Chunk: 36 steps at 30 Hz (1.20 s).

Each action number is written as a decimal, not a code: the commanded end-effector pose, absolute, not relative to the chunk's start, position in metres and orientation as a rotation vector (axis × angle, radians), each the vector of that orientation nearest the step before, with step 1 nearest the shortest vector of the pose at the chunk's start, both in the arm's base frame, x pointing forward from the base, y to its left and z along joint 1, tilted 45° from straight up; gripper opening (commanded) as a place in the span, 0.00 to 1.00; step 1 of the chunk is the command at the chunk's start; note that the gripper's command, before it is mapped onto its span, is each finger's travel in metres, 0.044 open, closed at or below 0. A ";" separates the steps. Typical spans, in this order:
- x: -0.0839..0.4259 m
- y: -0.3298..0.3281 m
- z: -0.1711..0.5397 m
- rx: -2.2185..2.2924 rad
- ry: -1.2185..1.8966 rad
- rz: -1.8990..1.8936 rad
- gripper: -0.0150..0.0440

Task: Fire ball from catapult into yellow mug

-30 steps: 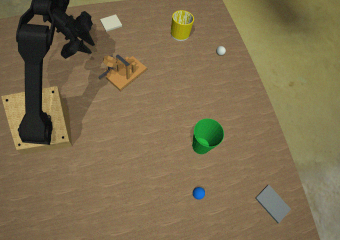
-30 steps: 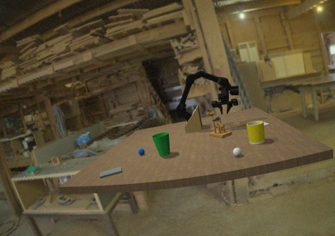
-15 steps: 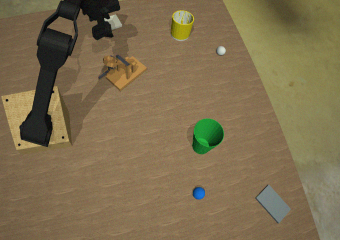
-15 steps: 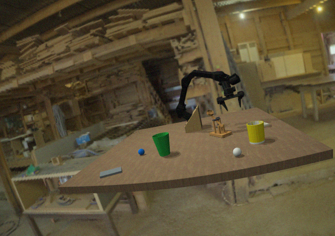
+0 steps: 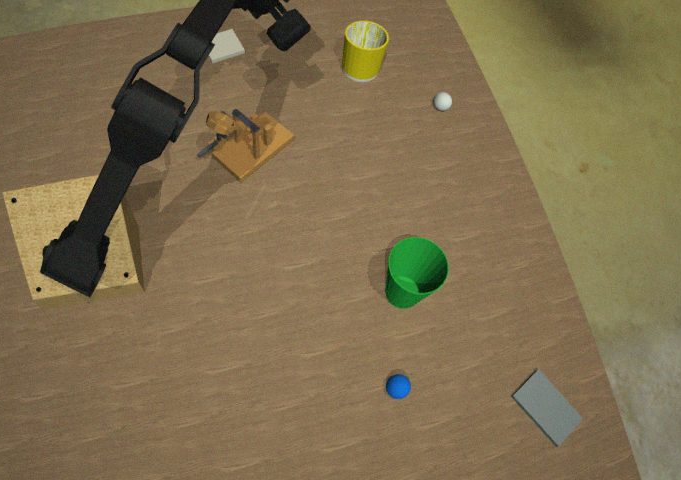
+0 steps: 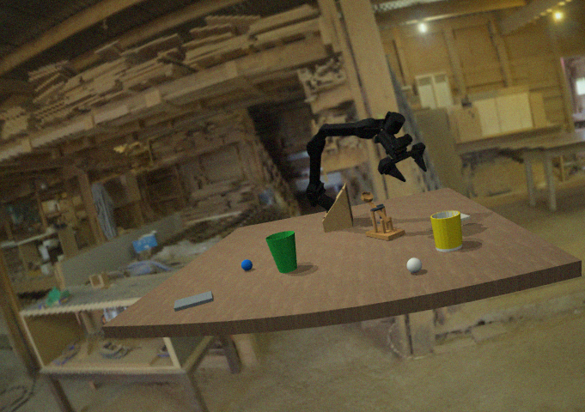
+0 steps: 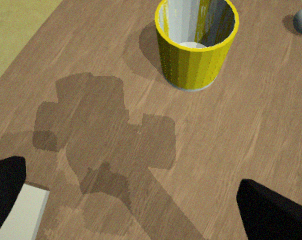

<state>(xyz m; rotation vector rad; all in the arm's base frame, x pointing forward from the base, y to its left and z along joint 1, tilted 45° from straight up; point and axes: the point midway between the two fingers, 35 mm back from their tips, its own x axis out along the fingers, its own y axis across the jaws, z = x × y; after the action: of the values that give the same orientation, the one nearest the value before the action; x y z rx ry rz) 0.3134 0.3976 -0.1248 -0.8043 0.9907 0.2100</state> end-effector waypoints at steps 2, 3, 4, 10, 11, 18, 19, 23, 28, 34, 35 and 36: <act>0.375 0.419 -0.077 -0.862 0.855 0.373 1.00; 0.379 0.420 -0.074 -0.868 0.845 0.381 1.00; 0.380 0.420 -0.073 -0.870 0.842 0.384 1.00; 0.380 0.420 -0.073 -0.870 0.842 0.384 1.00; 0.381 0.420 -0.073 -0.870 0.841 0.383 1.00; 0.387 0.421 -0.074 -0.868 0.839 0.378 1.00; 0.387 0.421 -0.074 -0.868 0.839 0.378 1.00; 0.387 0.421 -0.074 -0.868 0.839 0.378 1.00; 0.387 0.421 -0.074 -0.868 0.839 0.378 1.00; 0.386 0.420 -0.075 -0.867 0.841 0.373 1.00; 0.386 0.420 -0.075 -0.867 0.841 0.373 1.00; 0.386 0.420 -0.075 -0.867 0.841 0.373 1.00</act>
<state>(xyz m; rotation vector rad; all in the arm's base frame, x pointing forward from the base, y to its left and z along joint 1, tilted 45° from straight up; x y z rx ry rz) 0.3864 0.4201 -0.0745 -0.8675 0.8412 0.3729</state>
